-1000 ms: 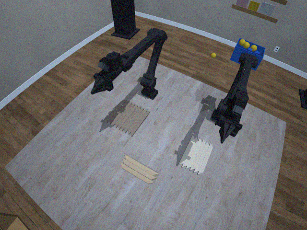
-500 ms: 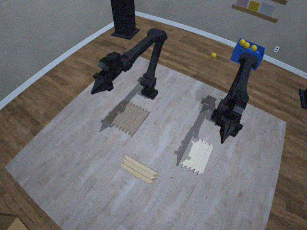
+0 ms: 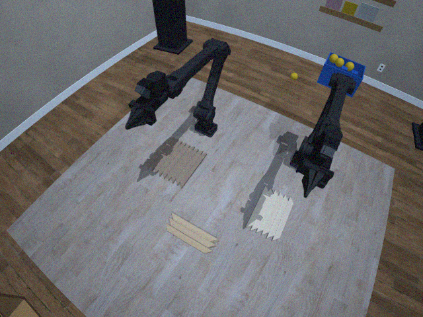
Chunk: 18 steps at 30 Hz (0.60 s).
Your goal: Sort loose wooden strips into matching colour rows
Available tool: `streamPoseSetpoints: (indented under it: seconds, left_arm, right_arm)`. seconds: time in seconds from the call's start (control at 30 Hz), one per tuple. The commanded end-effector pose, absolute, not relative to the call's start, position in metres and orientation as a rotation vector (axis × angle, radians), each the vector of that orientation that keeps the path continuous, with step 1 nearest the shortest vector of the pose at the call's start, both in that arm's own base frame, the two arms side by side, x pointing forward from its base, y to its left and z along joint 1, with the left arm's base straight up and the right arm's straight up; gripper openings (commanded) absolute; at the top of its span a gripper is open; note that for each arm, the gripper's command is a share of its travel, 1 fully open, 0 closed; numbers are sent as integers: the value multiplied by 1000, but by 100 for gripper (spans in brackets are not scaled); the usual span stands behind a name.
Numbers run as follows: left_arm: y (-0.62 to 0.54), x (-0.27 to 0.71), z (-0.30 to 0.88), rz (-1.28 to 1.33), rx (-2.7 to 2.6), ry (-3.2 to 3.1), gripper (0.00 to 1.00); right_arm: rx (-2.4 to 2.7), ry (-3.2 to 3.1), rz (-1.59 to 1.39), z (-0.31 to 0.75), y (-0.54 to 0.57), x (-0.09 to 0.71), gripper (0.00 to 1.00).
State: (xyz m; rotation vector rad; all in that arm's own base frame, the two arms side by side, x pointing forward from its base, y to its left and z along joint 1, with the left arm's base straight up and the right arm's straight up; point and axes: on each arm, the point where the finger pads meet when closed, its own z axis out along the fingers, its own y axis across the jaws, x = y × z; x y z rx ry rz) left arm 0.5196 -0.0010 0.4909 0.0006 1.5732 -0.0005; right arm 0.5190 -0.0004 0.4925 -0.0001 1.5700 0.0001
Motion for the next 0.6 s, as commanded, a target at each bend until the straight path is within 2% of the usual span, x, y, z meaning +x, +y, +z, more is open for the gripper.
streamPoseSetpoints:
  seconds: [0.0, 0.57]
  left_arm:
    - [0, 518, 539, 9, 9, 1487, 1]
    - [1, 518, 541, 10, 8, 1485, 1]
  right_arm:
    - [1, 1494, -19, 537, -7, 520, 1]
    - [1, 1515, -18, 524, -7, 521, 1]
